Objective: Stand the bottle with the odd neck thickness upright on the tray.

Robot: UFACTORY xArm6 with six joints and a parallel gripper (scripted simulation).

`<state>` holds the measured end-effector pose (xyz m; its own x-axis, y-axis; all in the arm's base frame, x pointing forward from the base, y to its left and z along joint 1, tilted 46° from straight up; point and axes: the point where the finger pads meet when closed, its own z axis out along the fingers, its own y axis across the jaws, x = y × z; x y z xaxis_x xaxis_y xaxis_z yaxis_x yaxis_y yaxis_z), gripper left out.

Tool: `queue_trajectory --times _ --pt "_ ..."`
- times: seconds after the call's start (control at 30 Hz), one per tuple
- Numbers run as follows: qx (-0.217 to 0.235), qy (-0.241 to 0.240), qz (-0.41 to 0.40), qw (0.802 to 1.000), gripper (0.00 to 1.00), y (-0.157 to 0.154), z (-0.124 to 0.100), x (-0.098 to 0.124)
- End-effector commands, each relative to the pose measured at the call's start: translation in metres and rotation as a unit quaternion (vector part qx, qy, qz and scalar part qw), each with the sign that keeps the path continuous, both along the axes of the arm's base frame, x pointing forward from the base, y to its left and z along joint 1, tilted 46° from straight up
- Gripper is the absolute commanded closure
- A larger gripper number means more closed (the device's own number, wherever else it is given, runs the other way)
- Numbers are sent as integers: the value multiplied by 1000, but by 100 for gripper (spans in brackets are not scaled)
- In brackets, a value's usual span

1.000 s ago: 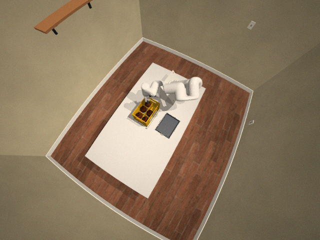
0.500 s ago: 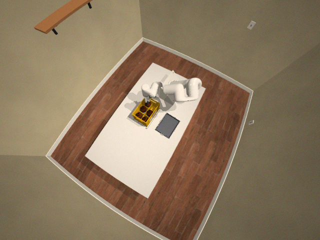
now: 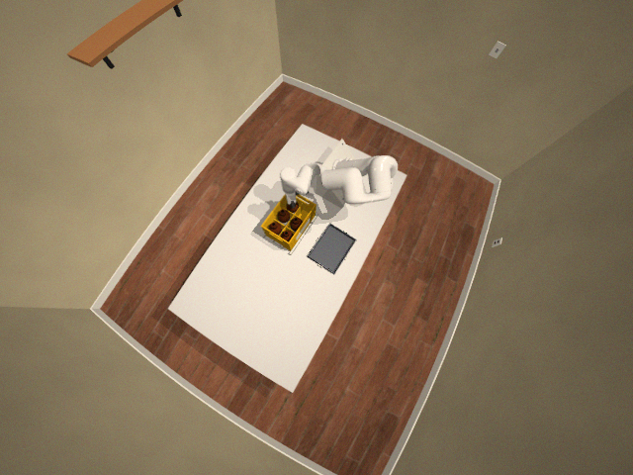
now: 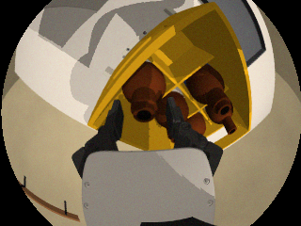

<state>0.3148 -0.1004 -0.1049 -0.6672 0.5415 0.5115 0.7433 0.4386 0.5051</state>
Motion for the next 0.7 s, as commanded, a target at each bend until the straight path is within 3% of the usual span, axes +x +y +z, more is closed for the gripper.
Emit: queue_trajectory --times 0.0,0.67 --pt "-1 -1 -1 1000 35 1 -2 1" --pt "-1 -1 -1 1000 35 3 -4 1"
